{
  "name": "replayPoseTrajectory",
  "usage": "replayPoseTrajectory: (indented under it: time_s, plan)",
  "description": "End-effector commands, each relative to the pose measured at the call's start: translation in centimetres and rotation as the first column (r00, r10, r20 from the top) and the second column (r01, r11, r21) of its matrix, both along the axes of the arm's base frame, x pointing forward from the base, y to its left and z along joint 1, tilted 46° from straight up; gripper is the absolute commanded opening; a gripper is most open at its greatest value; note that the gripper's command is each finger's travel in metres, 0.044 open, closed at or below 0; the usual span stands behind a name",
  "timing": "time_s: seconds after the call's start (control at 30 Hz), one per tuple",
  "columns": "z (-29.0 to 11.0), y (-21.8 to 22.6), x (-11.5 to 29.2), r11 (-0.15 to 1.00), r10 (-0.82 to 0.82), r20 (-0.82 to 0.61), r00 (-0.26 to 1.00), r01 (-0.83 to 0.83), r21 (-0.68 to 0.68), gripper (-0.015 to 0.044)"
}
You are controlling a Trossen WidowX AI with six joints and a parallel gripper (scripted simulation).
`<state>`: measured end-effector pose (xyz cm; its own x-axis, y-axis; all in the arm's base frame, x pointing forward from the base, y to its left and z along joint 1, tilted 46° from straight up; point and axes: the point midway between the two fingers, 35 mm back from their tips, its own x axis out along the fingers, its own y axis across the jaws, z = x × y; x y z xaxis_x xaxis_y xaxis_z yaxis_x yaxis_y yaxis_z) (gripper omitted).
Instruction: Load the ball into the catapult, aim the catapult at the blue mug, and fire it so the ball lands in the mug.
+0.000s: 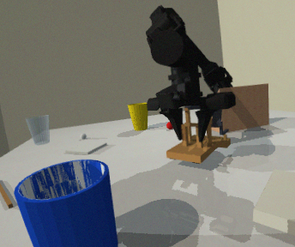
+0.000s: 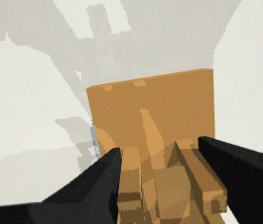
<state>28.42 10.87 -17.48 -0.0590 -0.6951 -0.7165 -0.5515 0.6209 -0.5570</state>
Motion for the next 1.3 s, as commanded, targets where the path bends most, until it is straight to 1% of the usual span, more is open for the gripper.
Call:
replayPoseTrajectory:
  time_s: [0.0,0.4,0.6,1.03,1.13,1.17,1.27]
  plan:
    - [-0.4,-0.5,0.0,1.000,0.007,-0.004,1.000,-0.007,-0.004,0.0000]
    - [-1.7,-2.0,-0.2,1.000,0.007,-0.005,1.000,-0.007,-0.006,0.0000]
    - [-1.5,-1.6,-0.2,1.000,0.000,-0.002,1.000,0.000,-0.002,0.0000]
    - [-1.5,-1.6,-0.2,1.000,0.000,-0.002,1.000,0.000,-0.002,0.0341]
    - [0.1,0.2,0.2,1.000,0.001,-0.002,1.000,-0.001,0.000,0.0420]
    - [1.2,1.5,0.4,1.000,0.002,-0.002,1.000,-0.002,0.002,0.0440]
    - [4.8,4.9,0.5,1.000,0.003,-0.002,1.000,-0.003,0.003,0.0440]
